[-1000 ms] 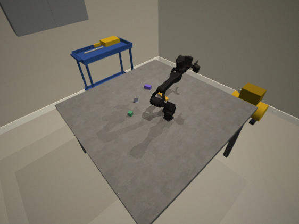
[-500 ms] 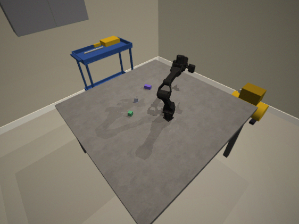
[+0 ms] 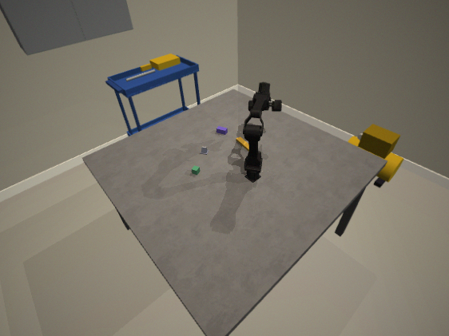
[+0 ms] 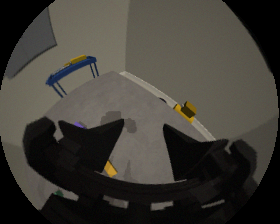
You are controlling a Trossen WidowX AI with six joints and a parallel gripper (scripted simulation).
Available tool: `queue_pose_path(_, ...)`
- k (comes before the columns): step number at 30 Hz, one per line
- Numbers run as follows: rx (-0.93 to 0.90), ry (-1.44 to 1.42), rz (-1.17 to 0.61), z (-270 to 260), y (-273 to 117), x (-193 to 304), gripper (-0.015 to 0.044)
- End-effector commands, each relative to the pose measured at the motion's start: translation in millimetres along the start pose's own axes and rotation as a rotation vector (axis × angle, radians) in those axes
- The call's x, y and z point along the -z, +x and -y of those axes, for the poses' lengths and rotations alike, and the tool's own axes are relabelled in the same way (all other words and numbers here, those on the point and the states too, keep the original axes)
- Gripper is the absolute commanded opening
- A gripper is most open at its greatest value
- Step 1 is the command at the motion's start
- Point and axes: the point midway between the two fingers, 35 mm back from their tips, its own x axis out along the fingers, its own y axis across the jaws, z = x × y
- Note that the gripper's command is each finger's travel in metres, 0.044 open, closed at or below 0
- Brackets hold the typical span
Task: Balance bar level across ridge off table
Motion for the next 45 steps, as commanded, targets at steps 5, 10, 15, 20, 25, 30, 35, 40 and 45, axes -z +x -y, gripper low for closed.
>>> queue_pose_path(5, -0.120, -0.168, -0.206, -42.0, 19.3, 28.9, 0.0315)
queue_pose_path(10, -0.194, -0.273, -0.328, -66.4, 24.5, 48.7, 0.0315)
queue_pose_path(15, -0.267, -0.382, -0.449, -89.2, 25.7, 69.1, 0.0315)
queue_pose_path(20, -0.341, -0.493, -0.568, -110.0, 23.2, 89.5, 0.0315)
queue_pose_path(25, -0.413, -0.604, -0.686, -128.6, 17.4, 109.5, 0.0315)
queue_pose_path(30, -0.474, -0.701, -0.787, -142.7, 10.2, 126.0, 0.0315)
queue_pose_path(35, -0.476, -0.705, -0.791, -143.2, 9.9, 126.6, 0.0315)
queue_pose_path(40, -0.476, -0.705, -0.791, -145.8, 21.4, 139.7, 0.0315)
queue_pose_path(45, -0.476, -0.705, -0.791, -148.8, 37.2, 160.7, 0.0315)
